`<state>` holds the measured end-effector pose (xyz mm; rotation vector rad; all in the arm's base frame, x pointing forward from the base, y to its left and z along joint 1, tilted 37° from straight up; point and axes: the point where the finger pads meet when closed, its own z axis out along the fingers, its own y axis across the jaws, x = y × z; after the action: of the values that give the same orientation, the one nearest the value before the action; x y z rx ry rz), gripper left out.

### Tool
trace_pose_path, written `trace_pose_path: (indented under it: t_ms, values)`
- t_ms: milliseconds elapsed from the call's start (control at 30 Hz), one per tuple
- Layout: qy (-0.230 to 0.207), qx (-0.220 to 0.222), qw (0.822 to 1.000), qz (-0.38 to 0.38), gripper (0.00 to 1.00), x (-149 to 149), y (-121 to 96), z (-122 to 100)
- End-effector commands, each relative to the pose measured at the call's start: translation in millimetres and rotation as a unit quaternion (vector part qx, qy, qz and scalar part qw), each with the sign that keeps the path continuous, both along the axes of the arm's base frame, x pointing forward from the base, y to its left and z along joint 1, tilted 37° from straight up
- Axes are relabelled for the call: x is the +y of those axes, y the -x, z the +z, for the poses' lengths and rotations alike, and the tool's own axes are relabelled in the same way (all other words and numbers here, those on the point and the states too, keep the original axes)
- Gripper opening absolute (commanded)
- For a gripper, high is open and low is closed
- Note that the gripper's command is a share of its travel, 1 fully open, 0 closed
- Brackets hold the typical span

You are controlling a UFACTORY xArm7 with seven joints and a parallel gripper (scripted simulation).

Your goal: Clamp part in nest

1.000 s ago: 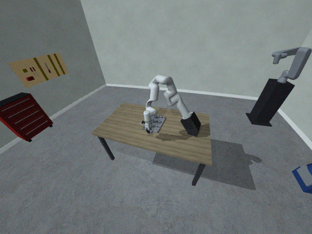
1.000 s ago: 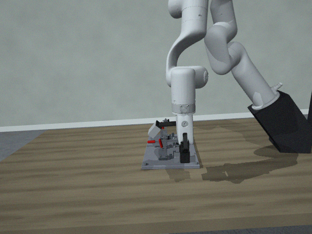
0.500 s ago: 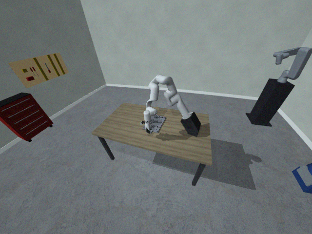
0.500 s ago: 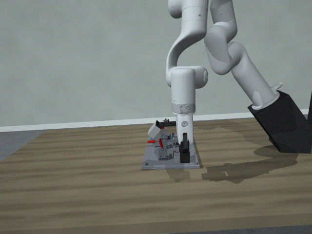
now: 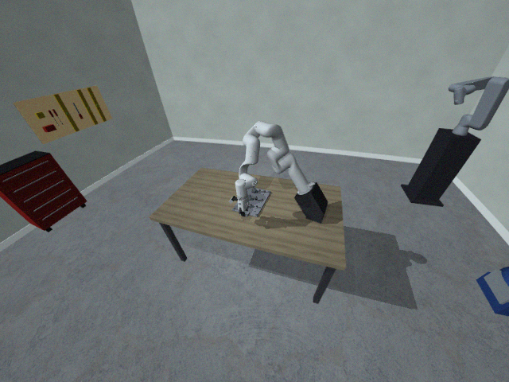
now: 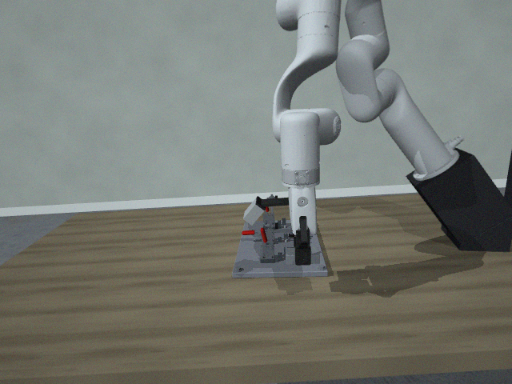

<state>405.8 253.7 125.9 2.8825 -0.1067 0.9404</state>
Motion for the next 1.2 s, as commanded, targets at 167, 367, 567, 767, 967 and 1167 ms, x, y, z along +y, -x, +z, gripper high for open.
trace_pose_path:
  t_ms: [167, 367, 567, 767, 967, 1167]
  values:
    - [-0.001, -0.001, 1.0, 0.001, 0.0, -43.6, 3.8, 4.0]
    - [-0.001, -0.001, 1.0, 0.001, 0.0, -71.8, 6.0, 5.7]
    - [-0.001, -0.001, 1.0, 0.001, 0.0, -120.3, 9.9, 8.6]
    - [-0.001, -0.001, 1.0, 0.001, 0.0, -162.6, 13.2, 11.1]
    - [-0.001, -0.001, 1.0, 0.001, 0.0, -203.5, 16.4, 13.5]
    - [-0.001, -0.001, 1.0, 0.001, 0.0, -247.8, 19.9, 16.2]
